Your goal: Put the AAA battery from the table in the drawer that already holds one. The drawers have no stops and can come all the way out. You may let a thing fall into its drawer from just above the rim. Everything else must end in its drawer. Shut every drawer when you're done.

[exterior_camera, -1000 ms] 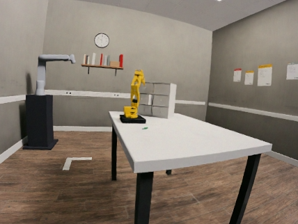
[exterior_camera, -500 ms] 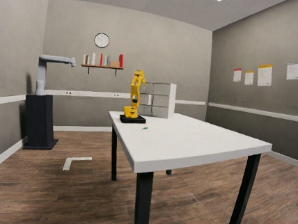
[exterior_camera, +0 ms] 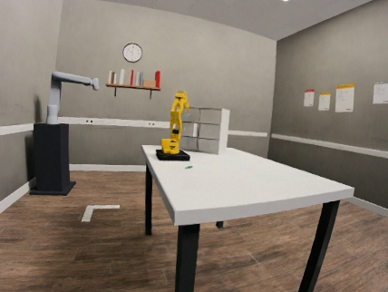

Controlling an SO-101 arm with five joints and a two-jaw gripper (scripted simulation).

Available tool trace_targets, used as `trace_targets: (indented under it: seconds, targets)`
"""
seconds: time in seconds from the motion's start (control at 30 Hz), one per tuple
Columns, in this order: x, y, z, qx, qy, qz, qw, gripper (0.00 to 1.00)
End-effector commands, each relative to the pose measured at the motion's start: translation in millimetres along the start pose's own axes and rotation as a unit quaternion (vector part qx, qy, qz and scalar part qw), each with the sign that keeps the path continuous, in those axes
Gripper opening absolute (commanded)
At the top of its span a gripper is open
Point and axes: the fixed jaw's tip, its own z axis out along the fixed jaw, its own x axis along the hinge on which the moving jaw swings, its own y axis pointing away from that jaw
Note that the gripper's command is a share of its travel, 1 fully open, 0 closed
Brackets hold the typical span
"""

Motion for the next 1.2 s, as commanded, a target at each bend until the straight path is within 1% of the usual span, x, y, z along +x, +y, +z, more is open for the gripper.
trace_targets:
  seconds: [0.0, 0.9, 1.17]
  targets:
    - [1.0, -2.0, 1.6, 0.003, 0.007, 0.009, 1.0, 0.21]
    - [1.0, -2.0, 1.6, 0.003, 0.007, 0.009, 1.0, 0.21]
    - [27.7, -1.9, 11.3, 0.004, 0.048, 0.008, 0.999, 0.21]
